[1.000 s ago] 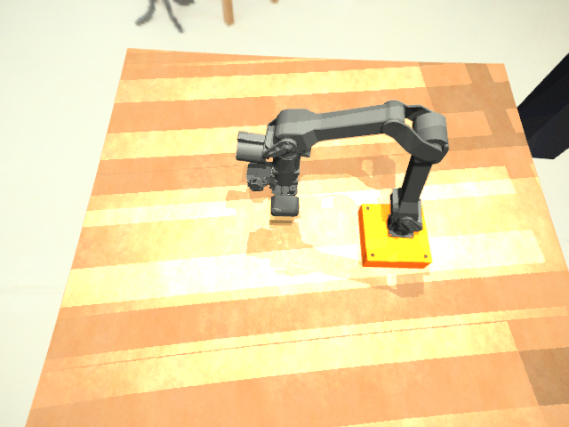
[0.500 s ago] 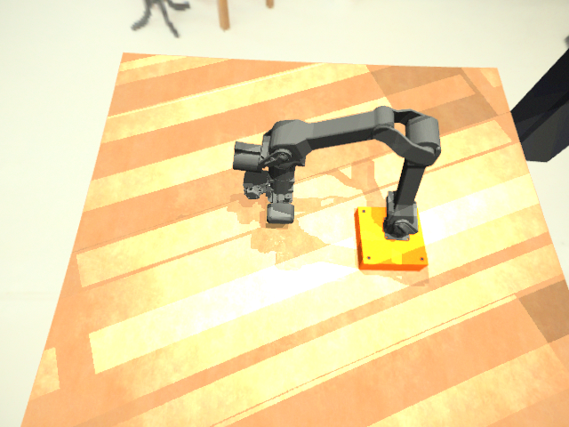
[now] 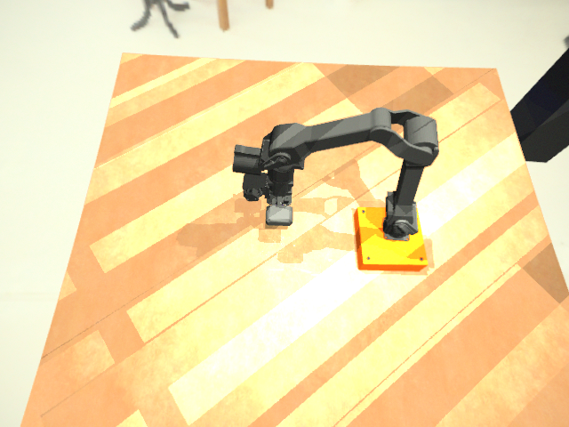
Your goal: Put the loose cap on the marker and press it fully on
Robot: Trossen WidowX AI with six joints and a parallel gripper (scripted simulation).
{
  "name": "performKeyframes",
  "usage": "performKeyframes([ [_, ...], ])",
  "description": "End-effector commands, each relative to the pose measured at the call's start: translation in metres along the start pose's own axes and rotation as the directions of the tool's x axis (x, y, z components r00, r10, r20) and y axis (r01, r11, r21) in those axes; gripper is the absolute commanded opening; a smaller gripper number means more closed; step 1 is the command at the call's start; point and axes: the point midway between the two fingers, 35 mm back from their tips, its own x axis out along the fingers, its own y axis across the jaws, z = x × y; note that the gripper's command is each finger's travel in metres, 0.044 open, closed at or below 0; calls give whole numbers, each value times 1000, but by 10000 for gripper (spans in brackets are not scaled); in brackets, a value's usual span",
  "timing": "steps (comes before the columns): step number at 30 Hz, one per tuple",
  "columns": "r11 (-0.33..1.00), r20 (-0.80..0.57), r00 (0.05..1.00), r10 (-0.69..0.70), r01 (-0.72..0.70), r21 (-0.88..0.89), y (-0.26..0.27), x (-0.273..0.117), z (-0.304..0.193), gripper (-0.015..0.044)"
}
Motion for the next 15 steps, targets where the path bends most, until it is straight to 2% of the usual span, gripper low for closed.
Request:
performKeyframes([
  [1, 1000, 2, 1000, 0, 0, 0, 0, -3, 1, 0],
  [8, 1000, 0, 1000, 0, 0, 0, 0, -82, 2, 0],
  [12, 1000, 0, 1000, 0, 0, 0, 0, -90, 1, 0],
  [15, 1000, 0, 1000, 0, 0, 0, 0, -90, 1, 79],
])
